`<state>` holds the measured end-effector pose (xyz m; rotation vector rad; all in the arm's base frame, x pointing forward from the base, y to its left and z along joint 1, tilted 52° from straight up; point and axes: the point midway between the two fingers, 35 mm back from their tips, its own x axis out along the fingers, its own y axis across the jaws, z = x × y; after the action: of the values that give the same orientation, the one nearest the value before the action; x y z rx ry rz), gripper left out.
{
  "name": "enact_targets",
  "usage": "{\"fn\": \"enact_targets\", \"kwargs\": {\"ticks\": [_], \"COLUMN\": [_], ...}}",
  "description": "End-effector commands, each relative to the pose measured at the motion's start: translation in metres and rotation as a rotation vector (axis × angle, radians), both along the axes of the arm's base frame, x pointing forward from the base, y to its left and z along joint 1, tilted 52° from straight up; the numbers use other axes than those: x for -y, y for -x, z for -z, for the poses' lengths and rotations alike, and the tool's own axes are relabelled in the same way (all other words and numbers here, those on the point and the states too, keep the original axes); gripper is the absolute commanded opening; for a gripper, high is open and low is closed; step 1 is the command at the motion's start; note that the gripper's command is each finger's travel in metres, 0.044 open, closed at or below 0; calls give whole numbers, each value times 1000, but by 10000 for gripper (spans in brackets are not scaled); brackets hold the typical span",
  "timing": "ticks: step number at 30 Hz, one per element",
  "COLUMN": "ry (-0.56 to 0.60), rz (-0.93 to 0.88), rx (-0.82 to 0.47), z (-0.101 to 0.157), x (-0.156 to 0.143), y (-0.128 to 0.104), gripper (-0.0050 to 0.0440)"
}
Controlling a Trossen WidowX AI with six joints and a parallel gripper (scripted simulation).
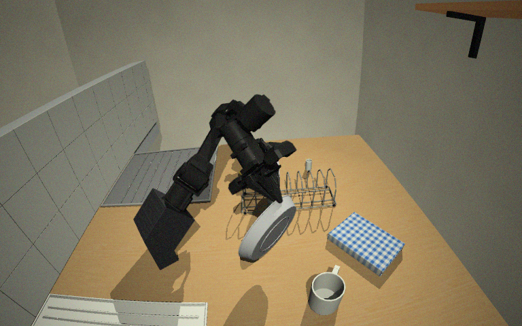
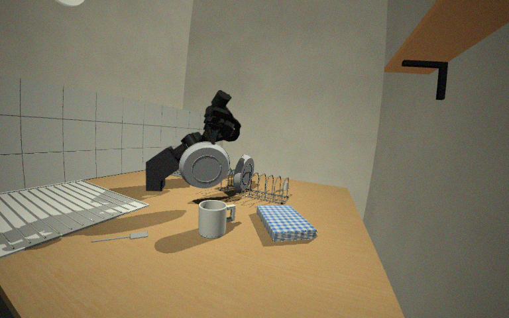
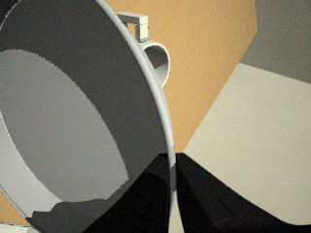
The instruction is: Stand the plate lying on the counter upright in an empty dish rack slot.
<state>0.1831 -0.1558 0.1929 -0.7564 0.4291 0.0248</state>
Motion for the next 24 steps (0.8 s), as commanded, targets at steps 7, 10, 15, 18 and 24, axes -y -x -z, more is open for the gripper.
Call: {"fn": "enact_targets", "kwargs": {"ticks": [7,10,15,18,24], "ry": [43,46,56,62,70], "rz": [23,24,35,41,55], "rx": [2,4,16,26,53], "z": [-24,-26,-38,-45,-61], "x": [-2,-3,-6,-9,-14], "y": [-13,-15,-21,-25,-32], "gripper": [0,0,0,0,0]}}
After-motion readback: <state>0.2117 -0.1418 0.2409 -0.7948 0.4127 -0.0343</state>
